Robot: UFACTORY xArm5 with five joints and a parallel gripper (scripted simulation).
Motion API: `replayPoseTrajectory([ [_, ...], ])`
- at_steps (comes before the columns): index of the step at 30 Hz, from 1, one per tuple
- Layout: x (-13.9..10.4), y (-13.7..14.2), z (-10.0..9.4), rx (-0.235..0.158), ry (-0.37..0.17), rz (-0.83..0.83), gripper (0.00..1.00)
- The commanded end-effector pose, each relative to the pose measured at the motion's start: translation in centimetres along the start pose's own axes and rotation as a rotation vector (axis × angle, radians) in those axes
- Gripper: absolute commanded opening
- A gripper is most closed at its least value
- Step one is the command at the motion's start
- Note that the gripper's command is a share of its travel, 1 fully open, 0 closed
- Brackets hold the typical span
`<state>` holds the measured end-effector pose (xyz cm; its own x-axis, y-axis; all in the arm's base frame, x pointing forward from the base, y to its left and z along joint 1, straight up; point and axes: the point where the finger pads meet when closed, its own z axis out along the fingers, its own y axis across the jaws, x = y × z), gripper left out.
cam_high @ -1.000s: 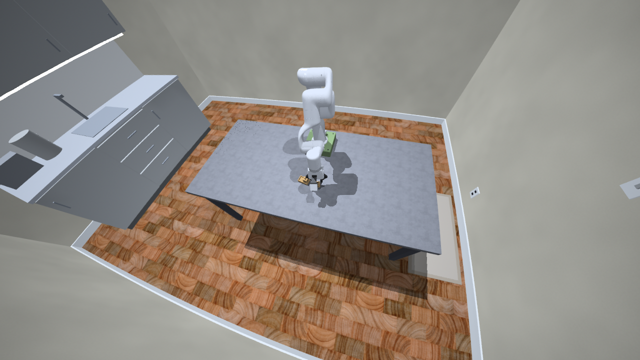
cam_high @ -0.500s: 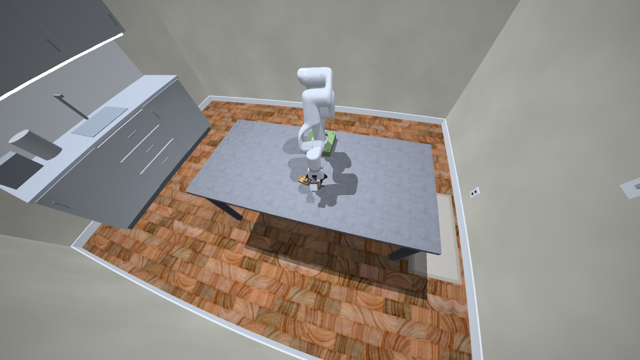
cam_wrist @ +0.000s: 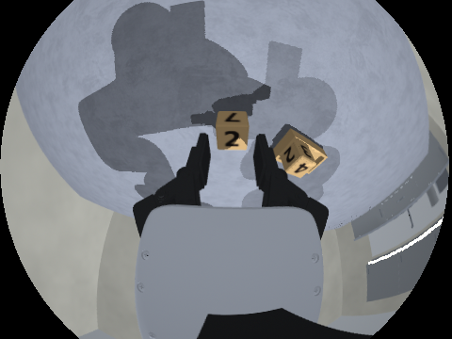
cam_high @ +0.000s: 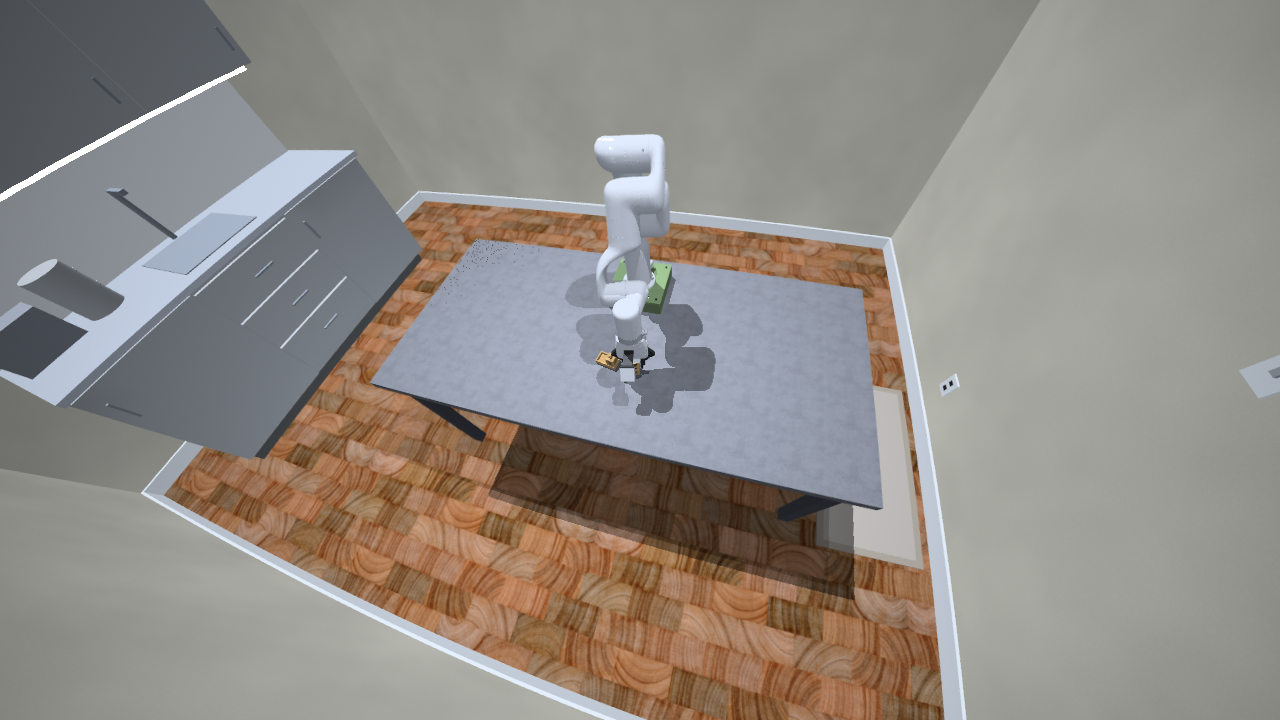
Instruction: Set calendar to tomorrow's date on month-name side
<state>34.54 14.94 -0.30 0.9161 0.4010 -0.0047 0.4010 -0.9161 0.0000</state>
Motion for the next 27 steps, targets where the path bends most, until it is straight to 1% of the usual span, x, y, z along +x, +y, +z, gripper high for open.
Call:
replayPoseTrajectory([
  [1, 0.13, 0.00, -0.09, 0.000, 0.003, 0.000, 0.49],
  [19, 0.13, 0.00, -0.08, 0.000, 0.003, 0.000, 0.49],
  [27, 0.12, 0.00, 0.26, 0.000, 0.003, 0.000, 0.49],
])
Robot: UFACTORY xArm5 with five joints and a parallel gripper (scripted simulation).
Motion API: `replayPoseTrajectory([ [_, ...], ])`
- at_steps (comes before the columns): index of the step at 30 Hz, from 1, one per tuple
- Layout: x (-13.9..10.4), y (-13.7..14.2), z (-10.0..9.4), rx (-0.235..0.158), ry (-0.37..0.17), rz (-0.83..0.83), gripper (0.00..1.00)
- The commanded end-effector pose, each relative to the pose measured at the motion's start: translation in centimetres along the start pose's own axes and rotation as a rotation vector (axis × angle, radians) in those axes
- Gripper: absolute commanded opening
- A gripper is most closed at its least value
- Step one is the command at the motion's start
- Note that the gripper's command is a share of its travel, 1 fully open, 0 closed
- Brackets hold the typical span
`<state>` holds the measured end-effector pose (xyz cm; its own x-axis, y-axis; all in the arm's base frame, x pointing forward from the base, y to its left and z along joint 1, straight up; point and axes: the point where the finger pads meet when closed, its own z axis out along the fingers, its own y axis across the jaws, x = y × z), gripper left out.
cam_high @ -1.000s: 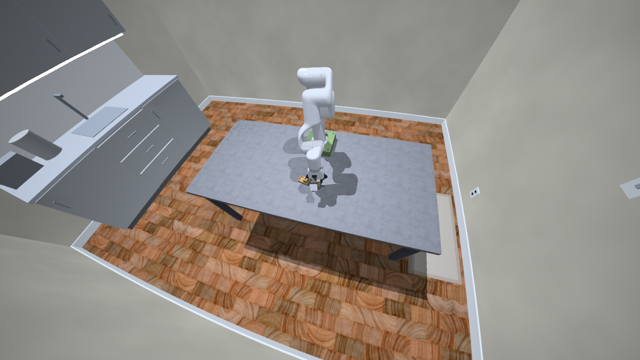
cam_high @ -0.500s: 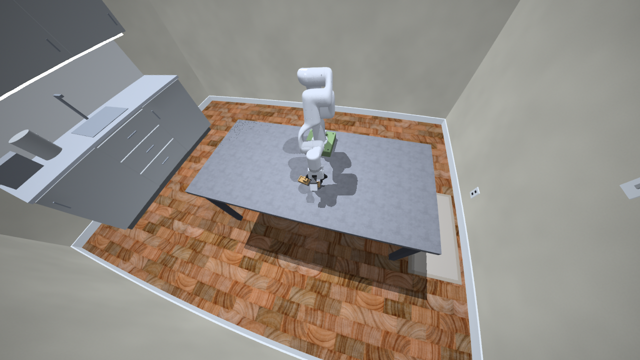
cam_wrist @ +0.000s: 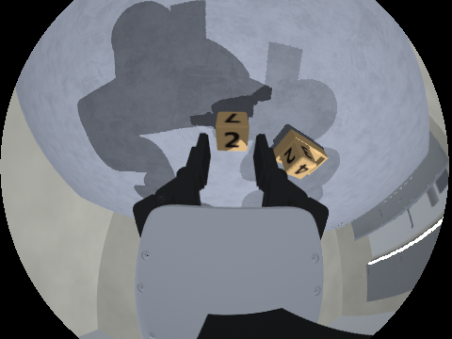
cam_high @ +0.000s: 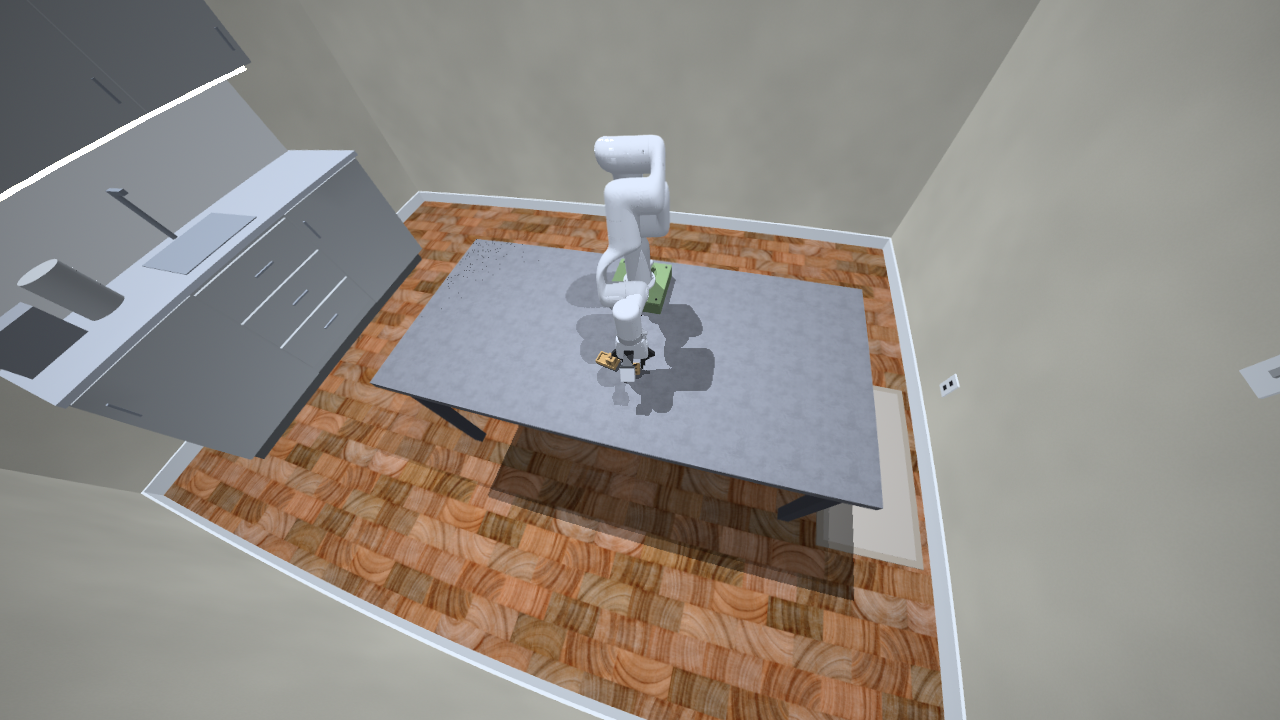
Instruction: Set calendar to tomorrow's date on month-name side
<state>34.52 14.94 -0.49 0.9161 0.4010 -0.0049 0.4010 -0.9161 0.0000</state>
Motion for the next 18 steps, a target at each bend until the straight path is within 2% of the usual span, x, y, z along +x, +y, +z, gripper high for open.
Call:
replayPoseTrajectory([
  [1, 0.1, 0.0, 0.2, 0.000, 0.003, 0.000, 0.49],
  [18, 0.1, 0.0, 2.4, 0.000, 0.003, 0.000, 0.49],
])
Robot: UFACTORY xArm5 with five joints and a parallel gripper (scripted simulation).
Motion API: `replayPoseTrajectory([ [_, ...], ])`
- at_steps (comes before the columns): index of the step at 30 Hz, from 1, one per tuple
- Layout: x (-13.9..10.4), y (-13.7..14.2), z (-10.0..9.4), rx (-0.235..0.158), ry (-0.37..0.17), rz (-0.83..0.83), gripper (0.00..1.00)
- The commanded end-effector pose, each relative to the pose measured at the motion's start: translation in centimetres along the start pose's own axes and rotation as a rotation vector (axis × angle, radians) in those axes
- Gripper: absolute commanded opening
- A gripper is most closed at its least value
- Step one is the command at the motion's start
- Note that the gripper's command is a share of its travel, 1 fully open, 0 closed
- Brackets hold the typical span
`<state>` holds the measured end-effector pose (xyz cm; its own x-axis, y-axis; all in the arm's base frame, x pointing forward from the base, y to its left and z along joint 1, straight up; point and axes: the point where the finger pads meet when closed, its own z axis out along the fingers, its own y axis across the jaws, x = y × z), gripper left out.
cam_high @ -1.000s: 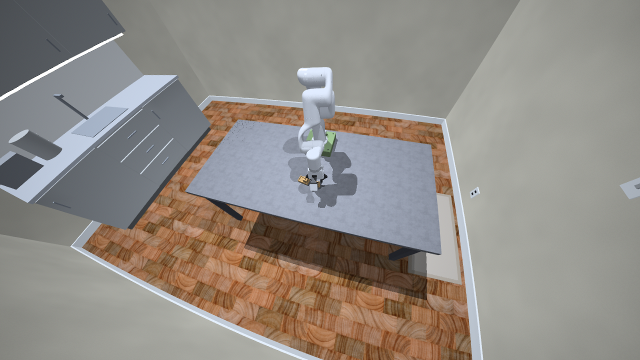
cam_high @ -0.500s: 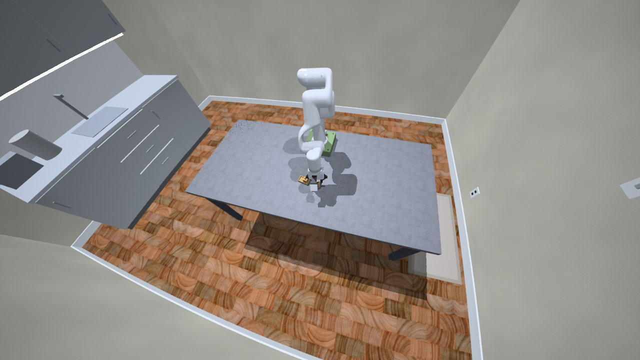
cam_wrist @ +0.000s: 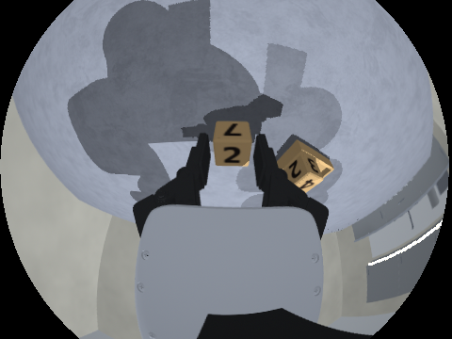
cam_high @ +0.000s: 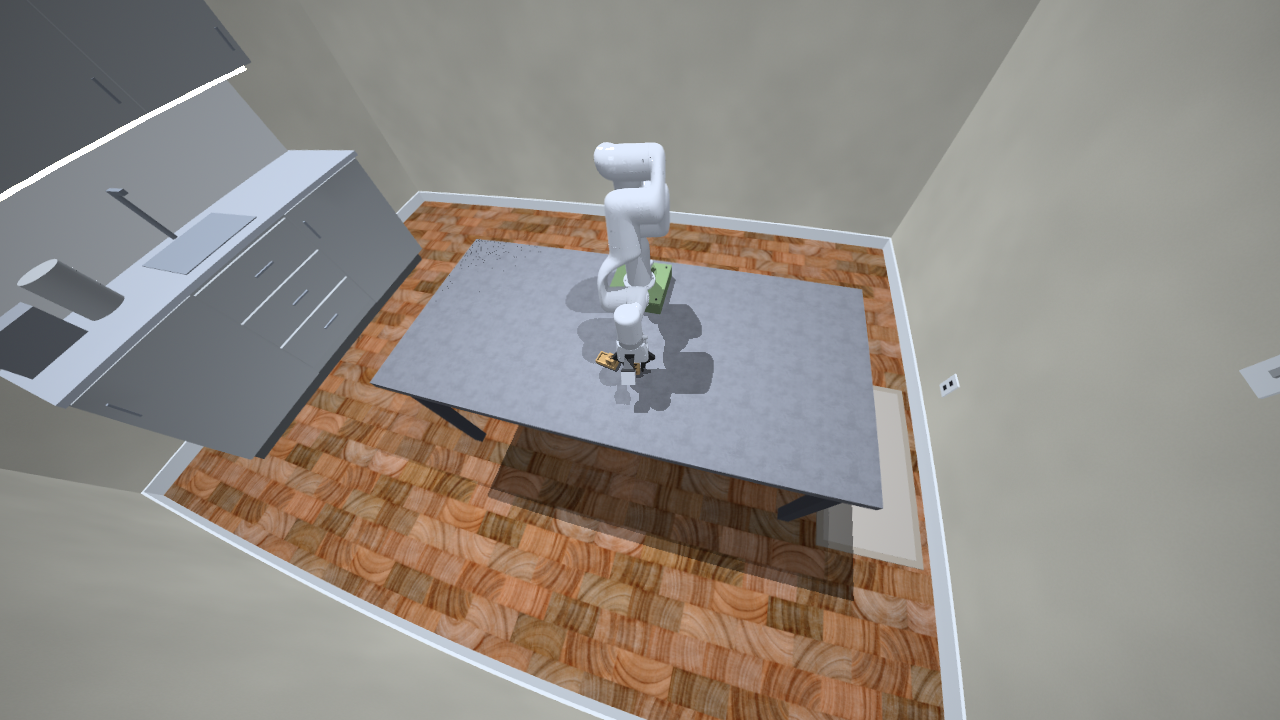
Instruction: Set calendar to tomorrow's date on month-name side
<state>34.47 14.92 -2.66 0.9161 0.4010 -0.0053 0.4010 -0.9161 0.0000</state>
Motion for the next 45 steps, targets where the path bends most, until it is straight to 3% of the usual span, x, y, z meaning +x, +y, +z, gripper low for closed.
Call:
replayPoseTrajectory([
  [1, 0.16, 0.00, 0.27, 0.000, 0.004, 0.000, 0.49],
  [40, 0.16, 0.00, 0.37, 0.000, 0.004, 0.000, 0.49],
  [41, 0.16, 0.00, 0.37, 0.000, 0.004, 0.000, 0.29],
  [45, 0.16, 0.00, 0.37, 0.000, 0.004, 0.000, 0.29],
])
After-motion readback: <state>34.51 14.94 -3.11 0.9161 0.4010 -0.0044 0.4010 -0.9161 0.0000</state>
